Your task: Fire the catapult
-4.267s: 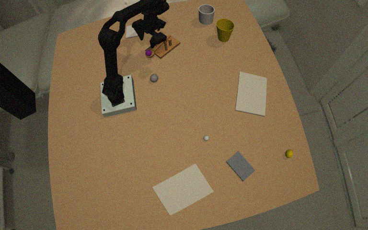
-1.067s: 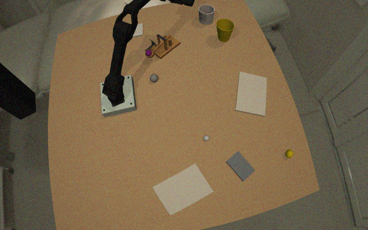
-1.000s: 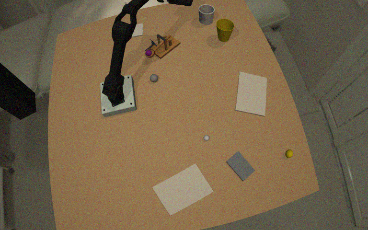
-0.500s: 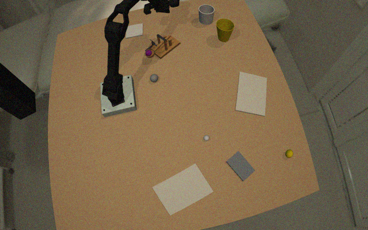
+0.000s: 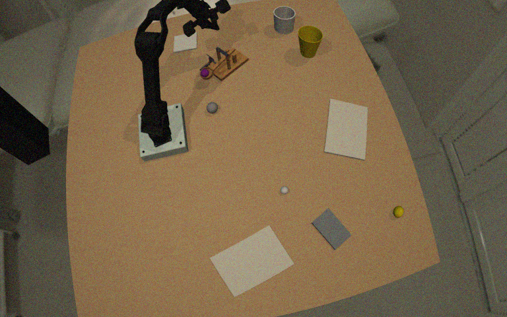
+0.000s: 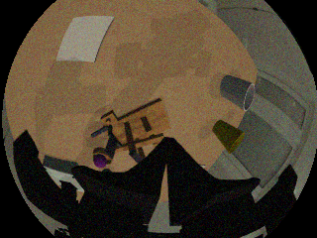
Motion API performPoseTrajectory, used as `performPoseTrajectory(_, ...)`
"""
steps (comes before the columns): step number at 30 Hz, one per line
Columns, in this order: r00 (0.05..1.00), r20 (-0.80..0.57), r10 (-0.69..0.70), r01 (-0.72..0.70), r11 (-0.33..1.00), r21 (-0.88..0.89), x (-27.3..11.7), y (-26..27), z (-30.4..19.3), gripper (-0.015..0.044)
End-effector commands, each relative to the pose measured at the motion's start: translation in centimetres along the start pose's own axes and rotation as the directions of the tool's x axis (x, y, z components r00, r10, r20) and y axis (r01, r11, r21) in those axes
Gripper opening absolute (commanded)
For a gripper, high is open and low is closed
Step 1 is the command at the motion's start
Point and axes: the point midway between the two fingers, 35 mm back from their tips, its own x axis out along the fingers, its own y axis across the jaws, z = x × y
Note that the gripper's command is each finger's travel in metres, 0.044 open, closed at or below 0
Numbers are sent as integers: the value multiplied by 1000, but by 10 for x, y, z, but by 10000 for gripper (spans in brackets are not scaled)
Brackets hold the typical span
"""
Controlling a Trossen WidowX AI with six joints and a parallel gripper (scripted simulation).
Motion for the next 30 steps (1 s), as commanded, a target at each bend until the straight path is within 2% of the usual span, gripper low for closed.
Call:
performPoseTrajectory(1, 999, -37, -12, 9, 994, -105, -4, 13, -7, 0)
performPoseTrajectory(15, 981, -180, -77, -27, 857, -515, -9, 65, -33, 0)
performPoseTrajectory(30, 935, -291, -205, -144, 530, -836, -16, 106, -67, 0)
